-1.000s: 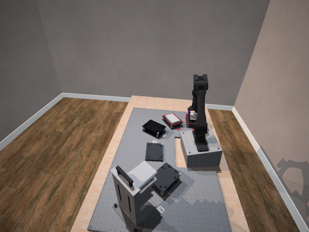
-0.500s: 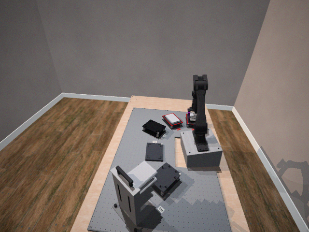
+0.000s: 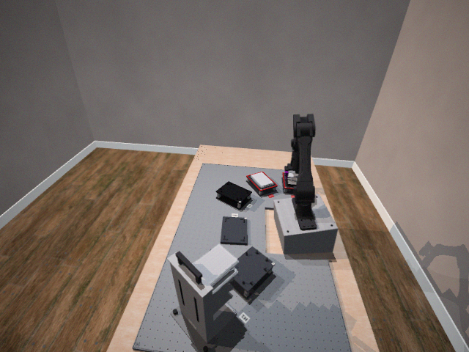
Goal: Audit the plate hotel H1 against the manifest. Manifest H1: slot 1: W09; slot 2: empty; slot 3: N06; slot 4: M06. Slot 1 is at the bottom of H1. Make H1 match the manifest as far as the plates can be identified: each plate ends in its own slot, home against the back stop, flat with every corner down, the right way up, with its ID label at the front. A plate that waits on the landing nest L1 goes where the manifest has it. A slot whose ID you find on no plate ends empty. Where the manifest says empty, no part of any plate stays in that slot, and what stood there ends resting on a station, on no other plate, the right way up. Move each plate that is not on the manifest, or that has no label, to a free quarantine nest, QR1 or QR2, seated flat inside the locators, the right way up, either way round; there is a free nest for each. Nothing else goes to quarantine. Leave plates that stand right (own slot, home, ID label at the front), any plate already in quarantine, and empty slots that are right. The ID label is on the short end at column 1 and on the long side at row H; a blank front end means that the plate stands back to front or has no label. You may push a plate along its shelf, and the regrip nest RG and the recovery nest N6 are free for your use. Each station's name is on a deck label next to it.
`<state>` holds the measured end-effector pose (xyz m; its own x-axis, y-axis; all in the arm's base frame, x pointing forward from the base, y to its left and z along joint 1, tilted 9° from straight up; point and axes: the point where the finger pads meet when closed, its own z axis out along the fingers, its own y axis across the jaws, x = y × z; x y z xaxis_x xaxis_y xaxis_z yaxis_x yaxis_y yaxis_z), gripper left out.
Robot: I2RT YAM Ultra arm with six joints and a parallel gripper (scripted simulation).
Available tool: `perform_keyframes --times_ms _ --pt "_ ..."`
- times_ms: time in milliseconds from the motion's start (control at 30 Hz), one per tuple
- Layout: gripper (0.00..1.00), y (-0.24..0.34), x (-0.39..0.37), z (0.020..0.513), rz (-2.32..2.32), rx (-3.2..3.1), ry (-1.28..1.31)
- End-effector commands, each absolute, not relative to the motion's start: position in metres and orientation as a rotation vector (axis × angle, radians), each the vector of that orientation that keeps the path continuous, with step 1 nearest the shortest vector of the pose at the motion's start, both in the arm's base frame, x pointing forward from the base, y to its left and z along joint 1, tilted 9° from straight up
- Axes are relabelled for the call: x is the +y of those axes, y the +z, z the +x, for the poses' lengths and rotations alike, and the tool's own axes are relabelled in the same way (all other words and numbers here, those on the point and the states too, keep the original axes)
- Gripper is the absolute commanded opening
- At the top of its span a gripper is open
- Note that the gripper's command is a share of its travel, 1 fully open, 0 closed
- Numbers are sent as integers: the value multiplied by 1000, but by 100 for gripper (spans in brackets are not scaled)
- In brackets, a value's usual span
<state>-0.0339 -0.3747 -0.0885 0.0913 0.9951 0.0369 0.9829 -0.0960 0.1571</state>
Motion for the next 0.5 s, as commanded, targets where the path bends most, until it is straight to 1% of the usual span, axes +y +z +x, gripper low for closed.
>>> perform_keyframes --times_ms 0,67,100,467 --pt "86 -85 -381 -35 2243 2036 174" --pt "86 -86 -381 -35 2243 2036 174" --pt "100 -86 -381 -35 2243 2036 174" --pt "100 -86 -381 -35 2243 2036 174"
